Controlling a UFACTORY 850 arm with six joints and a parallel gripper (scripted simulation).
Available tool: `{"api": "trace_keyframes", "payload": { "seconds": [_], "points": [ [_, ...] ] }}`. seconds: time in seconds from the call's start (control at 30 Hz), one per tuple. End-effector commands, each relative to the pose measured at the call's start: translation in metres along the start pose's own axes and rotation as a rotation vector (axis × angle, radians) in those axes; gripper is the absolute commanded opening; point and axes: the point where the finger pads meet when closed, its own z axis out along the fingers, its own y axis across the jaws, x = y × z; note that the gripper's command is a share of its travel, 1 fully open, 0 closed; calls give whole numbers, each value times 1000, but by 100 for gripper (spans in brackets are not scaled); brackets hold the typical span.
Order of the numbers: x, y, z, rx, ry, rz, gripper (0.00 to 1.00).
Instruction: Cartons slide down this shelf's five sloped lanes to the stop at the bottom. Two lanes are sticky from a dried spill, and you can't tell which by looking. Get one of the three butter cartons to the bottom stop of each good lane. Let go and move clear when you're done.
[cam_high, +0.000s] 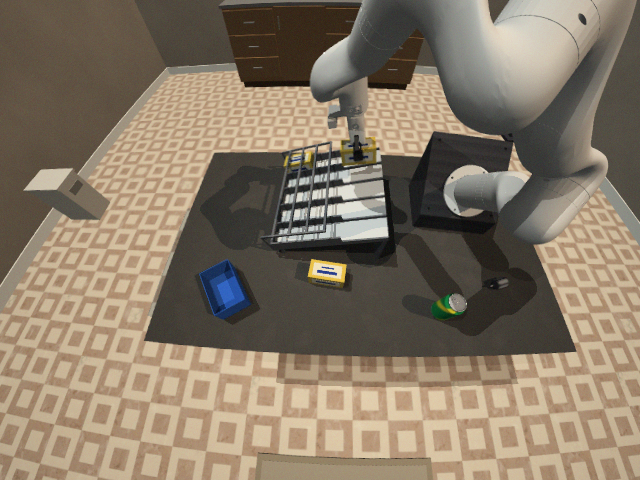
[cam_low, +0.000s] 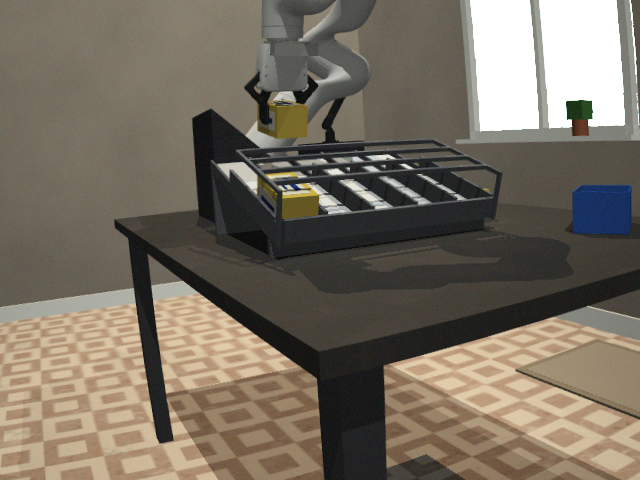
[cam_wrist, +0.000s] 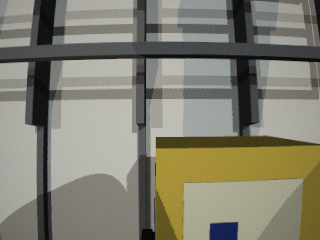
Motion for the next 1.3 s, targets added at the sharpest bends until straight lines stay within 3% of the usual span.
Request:
{"api": "trace_keyframes", "payload": {
  "seconds": [0.0, 0.03, 0.57, 0.6, 1.13, 1.17, 1.27],
  "points": [
    [1, 0, -1, -1, 1, -1, 0],
    [0, 0, -1, 0, -99, -1, 0],
    [0, 0, -1, 0, -99, -1, 0],
    [-2, 1, 29, 0, -98, -1, 0],
    [-2, 1, 29, 0, -98, -1, 0],
    [-4, 0, 49, 0, -97, -1, 0],
    [-4, 0, 49, 0, -97, -1, 0]
  ]
}}
